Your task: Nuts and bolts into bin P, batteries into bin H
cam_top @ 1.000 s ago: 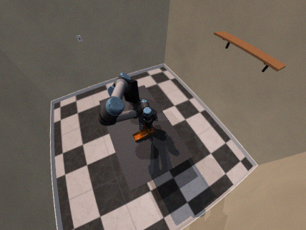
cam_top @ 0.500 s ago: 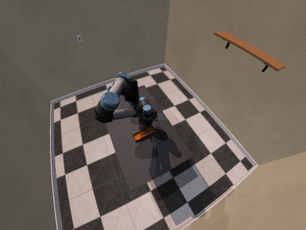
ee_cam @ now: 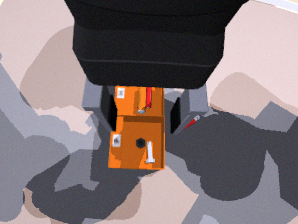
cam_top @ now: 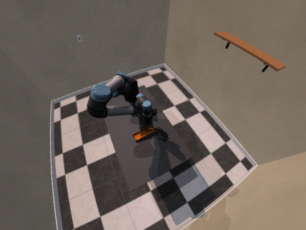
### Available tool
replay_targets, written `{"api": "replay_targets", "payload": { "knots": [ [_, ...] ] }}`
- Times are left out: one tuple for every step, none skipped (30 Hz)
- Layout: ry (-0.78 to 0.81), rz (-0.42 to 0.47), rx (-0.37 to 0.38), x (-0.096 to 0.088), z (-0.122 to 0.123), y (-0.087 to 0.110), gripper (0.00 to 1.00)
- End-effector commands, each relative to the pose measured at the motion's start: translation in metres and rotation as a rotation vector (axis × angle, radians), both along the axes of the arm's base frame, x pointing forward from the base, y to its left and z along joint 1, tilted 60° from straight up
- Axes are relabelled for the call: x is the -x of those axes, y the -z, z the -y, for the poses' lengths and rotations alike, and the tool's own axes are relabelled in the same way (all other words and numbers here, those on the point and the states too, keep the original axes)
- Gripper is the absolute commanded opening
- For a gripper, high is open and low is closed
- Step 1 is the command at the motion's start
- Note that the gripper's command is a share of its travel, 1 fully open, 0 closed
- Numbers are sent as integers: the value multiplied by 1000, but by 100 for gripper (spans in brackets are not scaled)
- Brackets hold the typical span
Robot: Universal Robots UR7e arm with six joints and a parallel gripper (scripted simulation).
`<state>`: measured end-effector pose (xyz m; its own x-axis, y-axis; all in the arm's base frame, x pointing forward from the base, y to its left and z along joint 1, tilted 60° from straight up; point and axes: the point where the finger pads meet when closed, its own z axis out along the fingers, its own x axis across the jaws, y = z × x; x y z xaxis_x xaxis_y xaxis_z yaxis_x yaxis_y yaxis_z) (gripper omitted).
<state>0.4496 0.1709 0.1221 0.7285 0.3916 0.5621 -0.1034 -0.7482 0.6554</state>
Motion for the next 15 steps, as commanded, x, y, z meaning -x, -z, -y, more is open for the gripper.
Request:
{"api": "replay_targets", "payload": {
  "knots": [
    [4,-3,-1,14,-12,-11,100],
    [4,-3,-1,17,-14,-13,100],
    [4,-3,-1,19,-16,-15,100],
    [4,-3,-1,22,-18,-17,100],
    [4,-3,-1,25,-20,-19,100],
    [4,-3,-1,27,-22,-21,100],
    [4,-3,-1,30,-25,-23,100],
    [4,-3,-1,31,-25,-23,100],
    [4,-3,-1,31,-25,-23,100],
    [4,-3,-1,31,-25,-23,100],
    [4,-3,-1,31,-25,-23,100],
    [4,-3,-1,31,-25,-23,100],
    [4,-3,-1,31,-25,-23,100],
    [4,-3,-1,31,-25,-23,100],
    [4,-3,-1,31,-25,-23,100]
  ]
}}
